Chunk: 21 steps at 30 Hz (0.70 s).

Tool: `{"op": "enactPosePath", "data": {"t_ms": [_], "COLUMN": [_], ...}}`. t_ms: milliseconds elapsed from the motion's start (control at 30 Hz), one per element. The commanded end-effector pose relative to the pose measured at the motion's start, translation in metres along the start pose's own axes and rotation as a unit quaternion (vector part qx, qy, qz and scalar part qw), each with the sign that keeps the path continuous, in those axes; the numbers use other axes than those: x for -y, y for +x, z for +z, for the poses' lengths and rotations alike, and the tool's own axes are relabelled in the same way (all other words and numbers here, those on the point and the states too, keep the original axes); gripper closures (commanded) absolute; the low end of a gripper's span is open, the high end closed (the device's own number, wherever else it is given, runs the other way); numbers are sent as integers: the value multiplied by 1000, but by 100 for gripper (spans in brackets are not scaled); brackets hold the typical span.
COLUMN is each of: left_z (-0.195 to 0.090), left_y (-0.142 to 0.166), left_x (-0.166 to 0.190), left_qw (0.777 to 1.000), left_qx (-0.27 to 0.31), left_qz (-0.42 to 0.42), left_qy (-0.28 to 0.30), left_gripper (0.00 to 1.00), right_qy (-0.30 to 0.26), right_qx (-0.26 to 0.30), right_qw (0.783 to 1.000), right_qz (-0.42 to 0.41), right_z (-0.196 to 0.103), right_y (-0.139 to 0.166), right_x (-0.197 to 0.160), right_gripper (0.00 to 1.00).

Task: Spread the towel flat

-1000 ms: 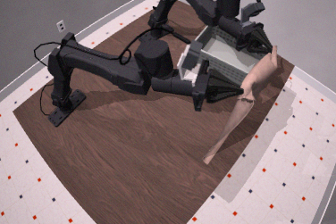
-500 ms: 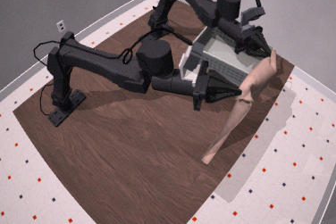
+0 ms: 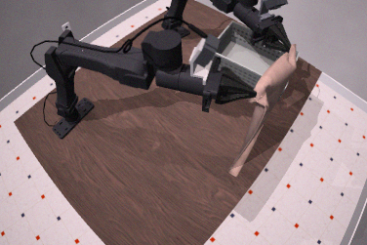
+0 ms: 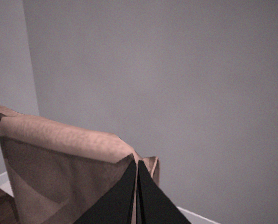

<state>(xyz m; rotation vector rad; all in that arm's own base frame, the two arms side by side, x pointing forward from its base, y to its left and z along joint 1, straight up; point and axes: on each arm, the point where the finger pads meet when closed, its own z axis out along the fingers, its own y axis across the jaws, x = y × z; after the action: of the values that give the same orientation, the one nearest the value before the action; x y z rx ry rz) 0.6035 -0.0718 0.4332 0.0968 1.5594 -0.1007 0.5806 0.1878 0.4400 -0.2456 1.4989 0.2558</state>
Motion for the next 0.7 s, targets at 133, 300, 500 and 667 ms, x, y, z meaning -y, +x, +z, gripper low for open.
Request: {"op": "enactPosePath", "data": {"t_ms": [133,300,500,667], "left_z": [-23,-32,-49,-59], "left_y": [6,-7,12,23], "left_x": [-1,3,5,13], "left_qw": [999,999,993,988], "left_qx": [-48,-53,-121,-154], "left_qz": [3,3,3,4], "left_qy": [-8,-4,-2,5], "left_gripper": [100,100,100,100], "right_qy": [3,8,-4,-3], "right_qx": [-48,-73,-131,-164], "right_qw": [999,997,991,987], "right_qz": [3,3,1,1], "right_z": [-21,-28,-46,-56], "right_y": [-3,6,16,27], "right_x": [-5,0,-13,-13], "right_gripper": [100,100,100,100]}}
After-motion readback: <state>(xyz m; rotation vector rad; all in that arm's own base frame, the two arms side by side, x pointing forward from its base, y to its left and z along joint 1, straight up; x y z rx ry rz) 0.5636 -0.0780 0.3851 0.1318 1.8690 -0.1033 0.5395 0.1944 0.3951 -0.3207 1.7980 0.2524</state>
